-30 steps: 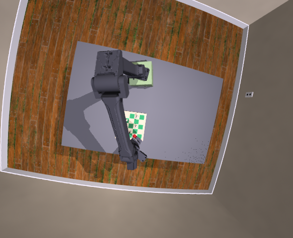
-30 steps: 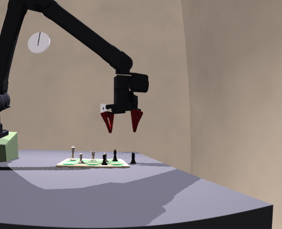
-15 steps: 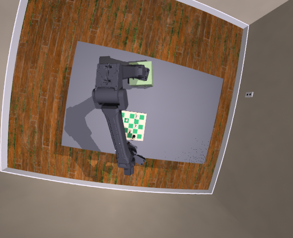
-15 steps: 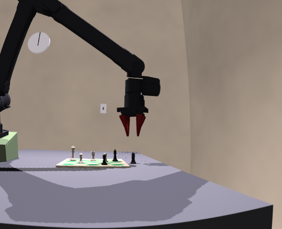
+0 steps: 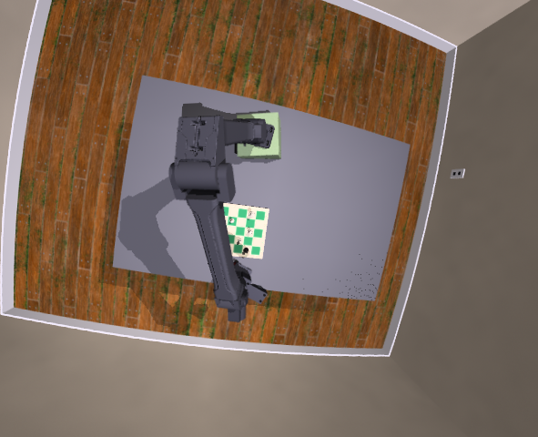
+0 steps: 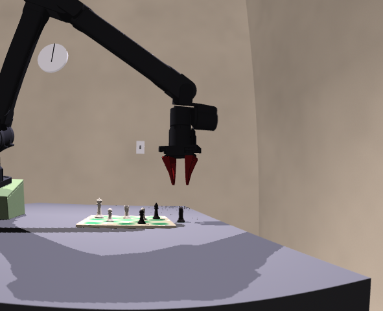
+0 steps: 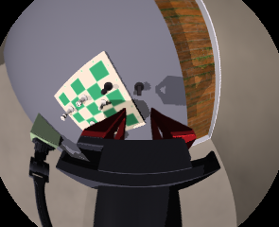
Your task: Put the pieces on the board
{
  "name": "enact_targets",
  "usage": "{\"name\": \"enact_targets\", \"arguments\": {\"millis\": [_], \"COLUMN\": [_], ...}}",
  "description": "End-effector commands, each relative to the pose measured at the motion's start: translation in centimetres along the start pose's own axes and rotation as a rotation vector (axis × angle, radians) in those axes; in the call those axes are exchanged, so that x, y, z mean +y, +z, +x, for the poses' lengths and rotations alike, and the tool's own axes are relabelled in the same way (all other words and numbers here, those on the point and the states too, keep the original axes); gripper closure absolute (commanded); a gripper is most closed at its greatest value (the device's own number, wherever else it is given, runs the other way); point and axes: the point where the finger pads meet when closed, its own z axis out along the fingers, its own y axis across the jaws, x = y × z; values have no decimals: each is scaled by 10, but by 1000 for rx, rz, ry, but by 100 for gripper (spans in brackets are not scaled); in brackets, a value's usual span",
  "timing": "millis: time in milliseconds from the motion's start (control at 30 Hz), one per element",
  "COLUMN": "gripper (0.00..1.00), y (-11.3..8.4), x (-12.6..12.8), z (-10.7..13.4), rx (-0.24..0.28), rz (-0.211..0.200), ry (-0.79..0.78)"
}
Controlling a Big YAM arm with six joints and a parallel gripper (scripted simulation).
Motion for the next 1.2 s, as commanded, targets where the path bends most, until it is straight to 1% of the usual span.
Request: {"name": "enact_targets", "arguments": {"millis": [0, 500, 633, 733, 833, 900, 933, 1033, 1167], "gripper": [64, 64, 64, 64, 64, 64, 64, 64, 64], "y": [-33, -31, -22, -11, 0, 0, -8, 12, 18], "x": [-23, -23, -23, -23, -16, -16, -14, -6, -6], "z": [-8, -8, -8, -8, -2, -2, -2, 0, 1], "rx": [-40, -38, -33, -30, -20, -20, -27, -9, -9], "rz": [57, 53, 45, 41, 23, 23, 37, 5, 4], "ry": [3, 2, 1, 4, 5, 5, 4, -3, -1]}}
